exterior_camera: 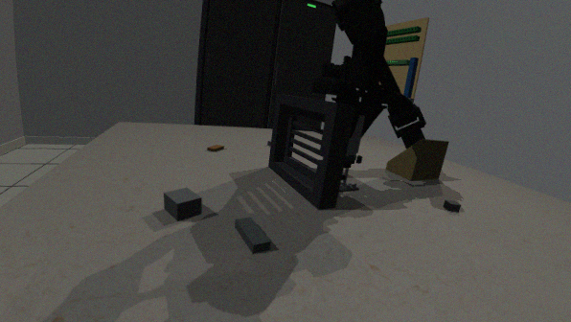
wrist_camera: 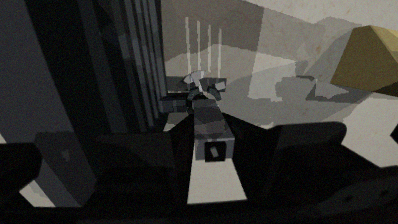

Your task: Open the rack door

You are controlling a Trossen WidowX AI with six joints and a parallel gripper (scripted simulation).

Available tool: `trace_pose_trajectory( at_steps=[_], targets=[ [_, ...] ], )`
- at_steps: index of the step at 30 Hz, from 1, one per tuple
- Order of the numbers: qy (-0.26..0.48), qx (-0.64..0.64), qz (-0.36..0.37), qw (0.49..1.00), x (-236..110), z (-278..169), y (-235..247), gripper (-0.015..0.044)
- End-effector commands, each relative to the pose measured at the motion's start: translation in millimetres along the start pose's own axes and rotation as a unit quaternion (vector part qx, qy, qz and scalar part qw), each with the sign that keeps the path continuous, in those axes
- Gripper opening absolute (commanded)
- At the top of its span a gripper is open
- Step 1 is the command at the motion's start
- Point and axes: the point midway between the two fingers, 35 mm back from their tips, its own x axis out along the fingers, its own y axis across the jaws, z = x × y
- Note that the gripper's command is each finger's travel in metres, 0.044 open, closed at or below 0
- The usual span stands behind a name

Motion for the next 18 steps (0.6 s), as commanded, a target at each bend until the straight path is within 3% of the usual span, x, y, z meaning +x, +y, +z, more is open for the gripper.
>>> trace_pose_trajectory(
  at_steps=[1,18],
  targets=[
    [-0.002,-0.059,-0.001,0.998,1,3,-7,0.0019],
    [-0.002,-0.230,-0.003,0.973,1,19,-40,0.0019]
  ],
)
